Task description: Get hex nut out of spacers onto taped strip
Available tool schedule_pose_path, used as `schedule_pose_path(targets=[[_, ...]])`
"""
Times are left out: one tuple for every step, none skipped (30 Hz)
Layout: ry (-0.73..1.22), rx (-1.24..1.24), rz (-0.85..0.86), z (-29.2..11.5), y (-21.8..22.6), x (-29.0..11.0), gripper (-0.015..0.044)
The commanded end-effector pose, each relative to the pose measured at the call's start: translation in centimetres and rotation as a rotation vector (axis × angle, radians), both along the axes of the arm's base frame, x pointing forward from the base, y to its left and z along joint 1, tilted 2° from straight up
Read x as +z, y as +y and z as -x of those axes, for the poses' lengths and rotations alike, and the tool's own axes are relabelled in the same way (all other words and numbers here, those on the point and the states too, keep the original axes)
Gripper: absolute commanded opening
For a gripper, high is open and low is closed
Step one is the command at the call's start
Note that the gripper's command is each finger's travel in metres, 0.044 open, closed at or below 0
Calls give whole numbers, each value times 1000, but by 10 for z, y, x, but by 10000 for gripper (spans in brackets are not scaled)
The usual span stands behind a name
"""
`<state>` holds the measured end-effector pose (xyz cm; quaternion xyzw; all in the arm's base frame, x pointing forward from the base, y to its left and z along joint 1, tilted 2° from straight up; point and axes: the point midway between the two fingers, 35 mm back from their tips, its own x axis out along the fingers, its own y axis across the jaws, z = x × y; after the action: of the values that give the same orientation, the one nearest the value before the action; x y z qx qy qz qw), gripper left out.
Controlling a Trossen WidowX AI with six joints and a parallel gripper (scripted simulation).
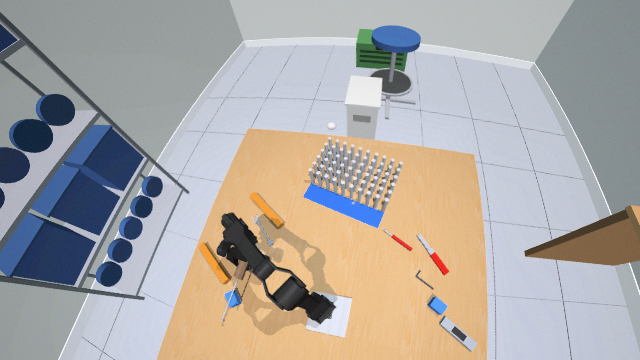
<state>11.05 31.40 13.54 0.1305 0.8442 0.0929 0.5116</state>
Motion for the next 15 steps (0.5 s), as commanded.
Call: schedule_pose_path(targets=[[10,-2,-2,1,1,-3,0],[10,-2,-2,1,1,-4,0],[10,-2,-2,1,1,-5,0],[10,-2,-2,1,1,-6,0],[10,-2,-2,1,1,-7,0],[10,-2,-2,1,1,-7,0],[10,-2,-2,1,1,-8,0],[10,-2,-2,1,1,-9,0],[10,-2,-2,1,1,-10,0],[10,-2,-2,1,1,-11,0],[10,-2,-2,1,1,-11,0],[10,-2,-2,1,1,-12,0],[10,-2,-2,1,1,-13,0],[10,-2,-2,1,1,-14,0],[10,-2,-2,1,1,-15,0]])
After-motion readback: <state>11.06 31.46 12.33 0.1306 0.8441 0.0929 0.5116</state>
